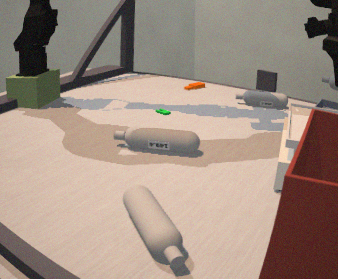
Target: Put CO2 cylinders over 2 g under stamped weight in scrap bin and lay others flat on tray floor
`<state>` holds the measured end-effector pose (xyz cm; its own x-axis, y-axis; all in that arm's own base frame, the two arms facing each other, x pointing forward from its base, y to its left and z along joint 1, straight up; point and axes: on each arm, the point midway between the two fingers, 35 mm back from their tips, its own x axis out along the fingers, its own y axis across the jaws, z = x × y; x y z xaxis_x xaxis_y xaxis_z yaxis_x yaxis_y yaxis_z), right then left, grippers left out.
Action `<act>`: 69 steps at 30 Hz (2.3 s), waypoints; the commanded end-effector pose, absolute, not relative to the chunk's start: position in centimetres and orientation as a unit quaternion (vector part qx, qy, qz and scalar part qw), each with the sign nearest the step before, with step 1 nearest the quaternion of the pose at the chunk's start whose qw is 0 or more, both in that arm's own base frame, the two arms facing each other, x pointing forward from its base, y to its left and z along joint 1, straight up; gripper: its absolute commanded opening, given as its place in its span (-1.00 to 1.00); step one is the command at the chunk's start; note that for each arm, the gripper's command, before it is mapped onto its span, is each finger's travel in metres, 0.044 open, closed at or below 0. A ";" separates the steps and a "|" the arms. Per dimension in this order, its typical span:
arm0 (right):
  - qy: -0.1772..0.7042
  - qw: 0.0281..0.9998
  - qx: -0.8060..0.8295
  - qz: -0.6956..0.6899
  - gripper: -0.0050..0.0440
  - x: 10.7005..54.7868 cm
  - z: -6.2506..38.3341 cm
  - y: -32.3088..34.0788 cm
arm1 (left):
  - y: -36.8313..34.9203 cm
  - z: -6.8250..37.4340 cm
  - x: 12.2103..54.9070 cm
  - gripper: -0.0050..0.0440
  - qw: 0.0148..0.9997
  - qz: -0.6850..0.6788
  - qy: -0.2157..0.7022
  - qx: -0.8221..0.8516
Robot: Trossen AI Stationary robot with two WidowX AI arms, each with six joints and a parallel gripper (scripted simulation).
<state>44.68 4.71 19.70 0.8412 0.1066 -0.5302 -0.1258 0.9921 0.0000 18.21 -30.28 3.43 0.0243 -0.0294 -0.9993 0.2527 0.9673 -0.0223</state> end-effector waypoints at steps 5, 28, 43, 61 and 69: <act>0.262 0.961 -0.022 0.080 1.00 46.7 19.9 7.1 | -37.2 1.6 12.9 -1.00 0.708 -0.100 0.694 0.081; 0.263 0.961 -0.022 0.081 1.00 46.3 19.8 6.9 | -39.6 0.4 11.8 -1.00 0.707 -0.100 0.695 0.082; 0.263 0.961 -0.022 0.081 1.00 46.3 19.8 6.9 | -38.7 -1.1 11.7 -1.00 0.705 -0.094 0.698 0.087; 0.263 0.961 -0.022 0.081 1.00 46.3 19.8 6.9 | -40.0 -1.5 12.1 -1.00 0.710 -0.105 0.693 0.076; 0.263 0.961 -0.022 0.081 1.00 46.3 19.8 6.9 | -39.6 -1.7 12.0 -0.40 0.708 -0.103 0.694 0.080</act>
<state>46.24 6.84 18.72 0.8352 0.1410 -0.5316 -0.1668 0.9860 -0.0005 11.79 -38.98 -3.02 0.0041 0.0009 -1.0000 0.2576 0.9662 0.0020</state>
